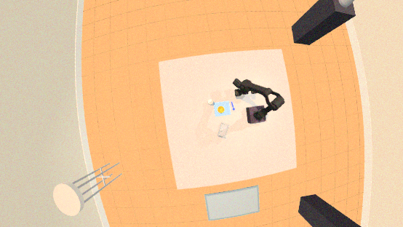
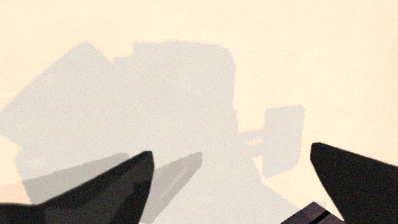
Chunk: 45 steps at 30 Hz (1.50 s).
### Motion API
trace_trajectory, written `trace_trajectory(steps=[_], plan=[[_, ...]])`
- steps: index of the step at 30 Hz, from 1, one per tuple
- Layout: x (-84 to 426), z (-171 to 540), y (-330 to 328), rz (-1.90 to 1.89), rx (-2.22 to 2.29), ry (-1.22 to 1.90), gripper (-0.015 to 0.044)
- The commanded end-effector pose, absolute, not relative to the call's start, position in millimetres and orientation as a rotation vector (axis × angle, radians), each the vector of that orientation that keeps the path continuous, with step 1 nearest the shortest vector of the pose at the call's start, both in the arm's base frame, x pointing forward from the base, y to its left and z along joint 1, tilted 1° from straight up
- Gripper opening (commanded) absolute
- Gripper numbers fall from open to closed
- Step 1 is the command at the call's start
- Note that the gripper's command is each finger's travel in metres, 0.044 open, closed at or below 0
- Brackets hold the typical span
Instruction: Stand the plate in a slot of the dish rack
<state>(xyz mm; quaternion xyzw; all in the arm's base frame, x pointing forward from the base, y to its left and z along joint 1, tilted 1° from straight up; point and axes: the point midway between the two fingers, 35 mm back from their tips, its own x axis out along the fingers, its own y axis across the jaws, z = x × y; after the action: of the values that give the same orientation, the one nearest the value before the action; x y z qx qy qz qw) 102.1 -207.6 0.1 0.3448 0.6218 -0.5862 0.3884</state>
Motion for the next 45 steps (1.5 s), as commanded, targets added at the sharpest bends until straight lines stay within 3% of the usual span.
trace_trajectory(steps=[1,45], plan=[[123.5,4.1,-205.5,-1.369,0.815,1.588,0.0400],[306.2,37.1,-82.7,-0.058,-0.017,1.572,0.0400]])
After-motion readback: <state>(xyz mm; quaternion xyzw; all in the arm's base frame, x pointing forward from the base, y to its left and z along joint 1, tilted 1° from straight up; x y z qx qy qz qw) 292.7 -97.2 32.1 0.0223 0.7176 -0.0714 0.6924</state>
